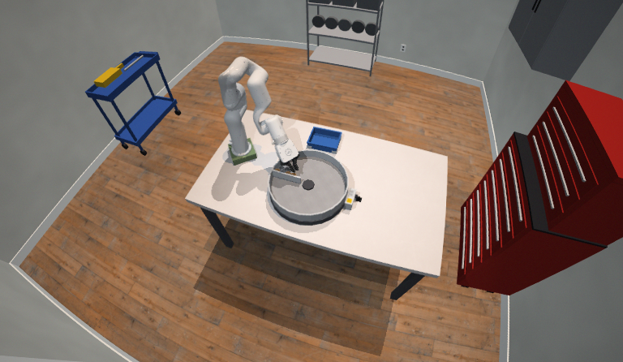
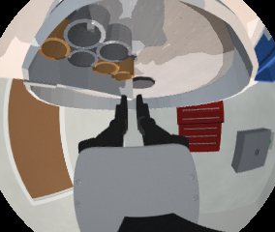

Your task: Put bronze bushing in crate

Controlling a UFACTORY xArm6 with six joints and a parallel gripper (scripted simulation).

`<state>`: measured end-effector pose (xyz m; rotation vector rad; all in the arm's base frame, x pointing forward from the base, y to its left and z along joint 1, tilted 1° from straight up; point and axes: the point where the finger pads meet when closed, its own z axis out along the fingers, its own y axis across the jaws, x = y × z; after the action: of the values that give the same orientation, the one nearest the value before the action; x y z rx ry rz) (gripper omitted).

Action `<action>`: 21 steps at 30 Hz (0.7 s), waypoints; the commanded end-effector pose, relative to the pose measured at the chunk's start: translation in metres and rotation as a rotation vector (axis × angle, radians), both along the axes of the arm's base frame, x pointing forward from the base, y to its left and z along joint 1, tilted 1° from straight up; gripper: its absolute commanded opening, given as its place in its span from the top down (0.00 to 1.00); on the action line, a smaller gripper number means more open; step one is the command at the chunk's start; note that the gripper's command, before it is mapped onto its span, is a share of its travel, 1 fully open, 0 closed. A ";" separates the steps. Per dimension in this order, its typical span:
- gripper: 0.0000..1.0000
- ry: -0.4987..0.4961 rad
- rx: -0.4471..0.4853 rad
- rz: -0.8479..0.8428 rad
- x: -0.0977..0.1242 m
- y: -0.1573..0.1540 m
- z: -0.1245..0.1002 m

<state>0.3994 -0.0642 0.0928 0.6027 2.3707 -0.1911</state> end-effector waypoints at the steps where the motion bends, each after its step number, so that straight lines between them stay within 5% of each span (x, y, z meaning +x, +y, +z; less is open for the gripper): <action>1: 0.86 -0.004 0.000 0.000 0.001 0.000 -0.003; 21: 0.86 -0.004 0.000 0.000 0.001 0.000 -0.022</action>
<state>0.3997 -0.0639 0.0700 0.6029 2.3715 -0.1914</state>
